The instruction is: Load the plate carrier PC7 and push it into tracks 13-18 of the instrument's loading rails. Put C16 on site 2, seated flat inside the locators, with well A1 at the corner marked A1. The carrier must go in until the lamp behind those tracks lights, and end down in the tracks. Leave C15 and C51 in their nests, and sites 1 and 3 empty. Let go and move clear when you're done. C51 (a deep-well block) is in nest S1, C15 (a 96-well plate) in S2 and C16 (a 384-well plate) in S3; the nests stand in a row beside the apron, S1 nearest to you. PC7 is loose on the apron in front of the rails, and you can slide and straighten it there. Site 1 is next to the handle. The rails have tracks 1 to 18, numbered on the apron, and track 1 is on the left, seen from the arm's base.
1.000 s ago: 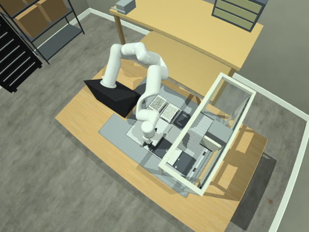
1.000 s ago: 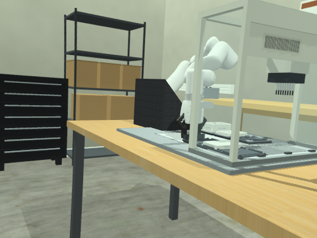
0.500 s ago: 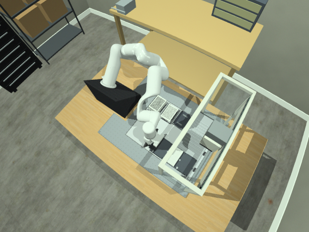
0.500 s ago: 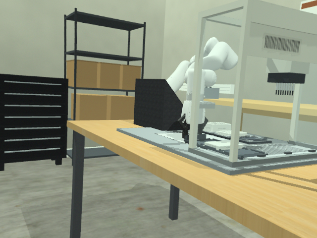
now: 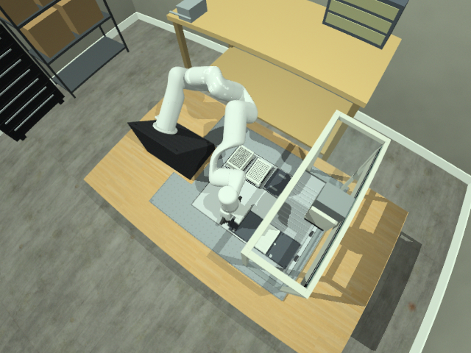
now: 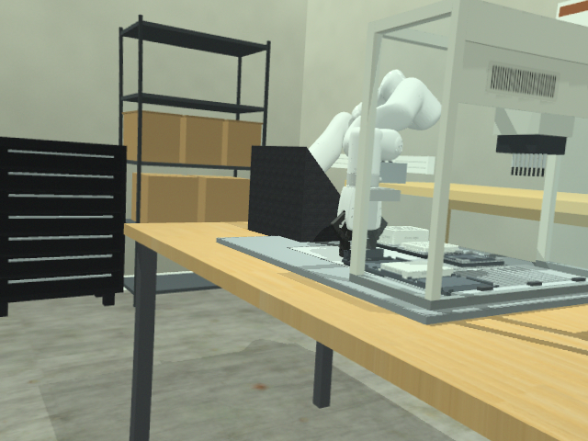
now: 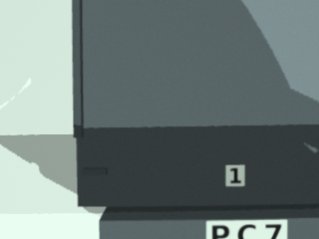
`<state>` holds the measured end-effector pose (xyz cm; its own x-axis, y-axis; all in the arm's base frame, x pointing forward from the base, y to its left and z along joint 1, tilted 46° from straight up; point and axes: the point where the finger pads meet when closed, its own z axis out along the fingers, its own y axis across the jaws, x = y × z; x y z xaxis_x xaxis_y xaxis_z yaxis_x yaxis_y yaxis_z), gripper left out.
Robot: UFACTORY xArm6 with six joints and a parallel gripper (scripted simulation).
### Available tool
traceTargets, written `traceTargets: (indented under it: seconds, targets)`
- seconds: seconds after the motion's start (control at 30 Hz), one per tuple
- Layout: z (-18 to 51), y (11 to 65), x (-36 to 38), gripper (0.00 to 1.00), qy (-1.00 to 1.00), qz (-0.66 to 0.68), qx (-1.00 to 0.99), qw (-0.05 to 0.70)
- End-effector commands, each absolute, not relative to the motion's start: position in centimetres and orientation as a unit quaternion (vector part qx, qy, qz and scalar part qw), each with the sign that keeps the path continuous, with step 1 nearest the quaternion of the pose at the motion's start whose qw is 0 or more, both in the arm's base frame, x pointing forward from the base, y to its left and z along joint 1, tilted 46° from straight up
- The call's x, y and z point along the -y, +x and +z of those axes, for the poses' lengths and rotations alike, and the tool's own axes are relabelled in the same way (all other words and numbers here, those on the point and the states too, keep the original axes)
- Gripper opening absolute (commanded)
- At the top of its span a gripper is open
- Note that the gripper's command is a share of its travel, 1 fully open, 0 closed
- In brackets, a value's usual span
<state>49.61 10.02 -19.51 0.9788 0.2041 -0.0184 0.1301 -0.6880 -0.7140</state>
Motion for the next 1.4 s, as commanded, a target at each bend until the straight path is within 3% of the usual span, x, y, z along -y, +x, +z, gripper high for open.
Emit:
traceTargets:
  seconds: [0.0, 1.37]
  targets:
    - [-19.38, 49.97, -9.94, 0.82, -0.918, 0.046, 0.091, 0.384]
    - [-19.39, 50.53, -10.05, 0.82, -0.918, 0.046, 0.091, 0.384]
